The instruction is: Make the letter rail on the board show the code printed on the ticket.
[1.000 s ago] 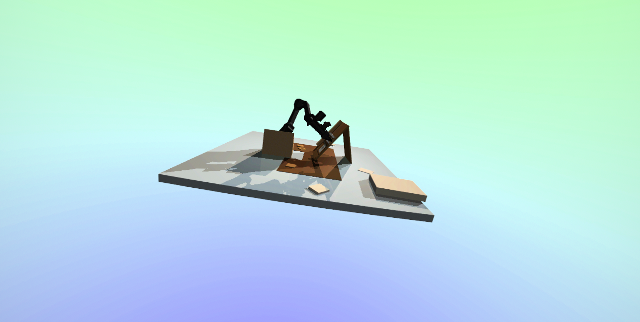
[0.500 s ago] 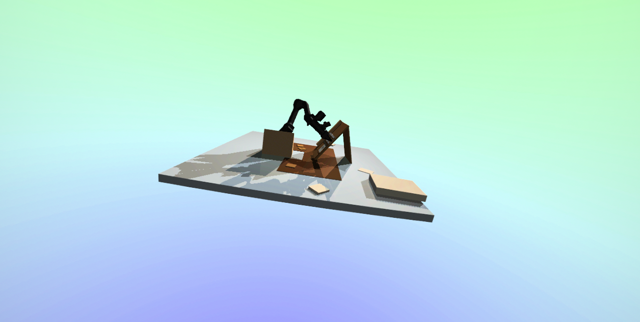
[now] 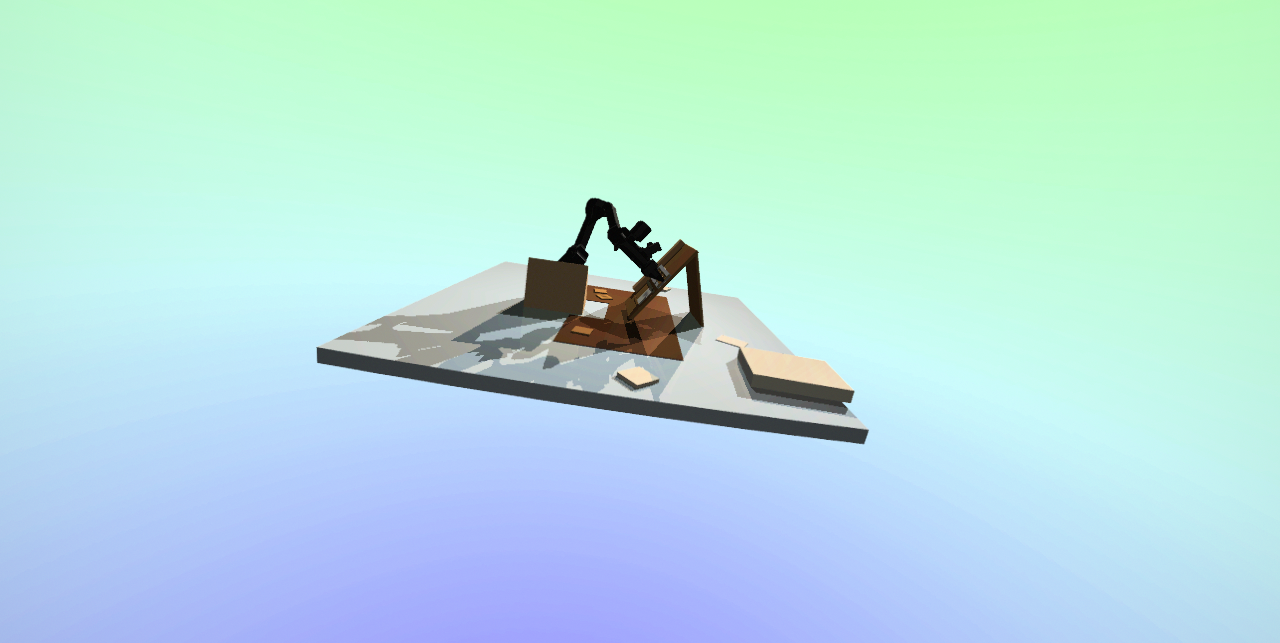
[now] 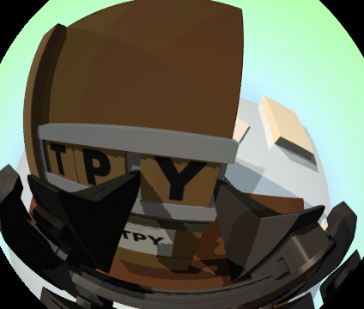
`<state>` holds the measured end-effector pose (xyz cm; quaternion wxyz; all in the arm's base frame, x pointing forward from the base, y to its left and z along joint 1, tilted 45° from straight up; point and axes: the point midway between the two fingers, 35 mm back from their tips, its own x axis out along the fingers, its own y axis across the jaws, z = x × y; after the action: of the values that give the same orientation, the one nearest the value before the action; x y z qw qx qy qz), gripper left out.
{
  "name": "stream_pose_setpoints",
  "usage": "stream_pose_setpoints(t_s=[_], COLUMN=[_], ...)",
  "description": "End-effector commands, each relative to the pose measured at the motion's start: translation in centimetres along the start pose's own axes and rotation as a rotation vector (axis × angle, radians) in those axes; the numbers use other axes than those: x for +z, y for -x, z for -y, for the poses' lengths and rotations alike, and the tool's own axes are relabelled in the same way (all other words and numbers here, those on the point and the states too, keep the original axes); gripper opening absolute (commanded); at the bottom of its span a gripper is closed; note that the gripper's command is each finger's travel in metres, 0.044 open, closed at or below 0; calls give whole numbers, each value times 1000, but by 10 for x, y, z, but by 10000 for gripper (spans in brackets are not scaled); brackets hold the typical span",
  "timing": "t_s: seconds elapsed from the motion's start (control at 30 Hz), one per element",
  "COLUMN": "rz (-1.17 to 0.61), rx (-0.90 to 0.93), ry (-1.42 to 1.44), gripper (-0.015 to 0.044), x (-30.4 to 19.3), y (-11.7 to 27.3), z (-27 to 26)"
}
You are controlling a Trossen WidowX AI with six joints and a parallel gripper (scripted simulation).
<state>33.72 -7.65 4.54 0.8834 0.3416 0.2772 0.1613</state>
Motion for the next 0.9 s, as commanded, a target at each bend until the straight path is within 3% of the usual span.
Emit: stream_pose_setpoints(t_s=[0.0,0.1,0.47,0.87], rz=[2,2,2,1], rx=[-5,-5,-4,-5], ry=[-3,-3,-2,-3], gripper=[0,0,289,295], x=[1,1,0,1], y=[1,1,4,16], z=[-2,-3,-2,-2])
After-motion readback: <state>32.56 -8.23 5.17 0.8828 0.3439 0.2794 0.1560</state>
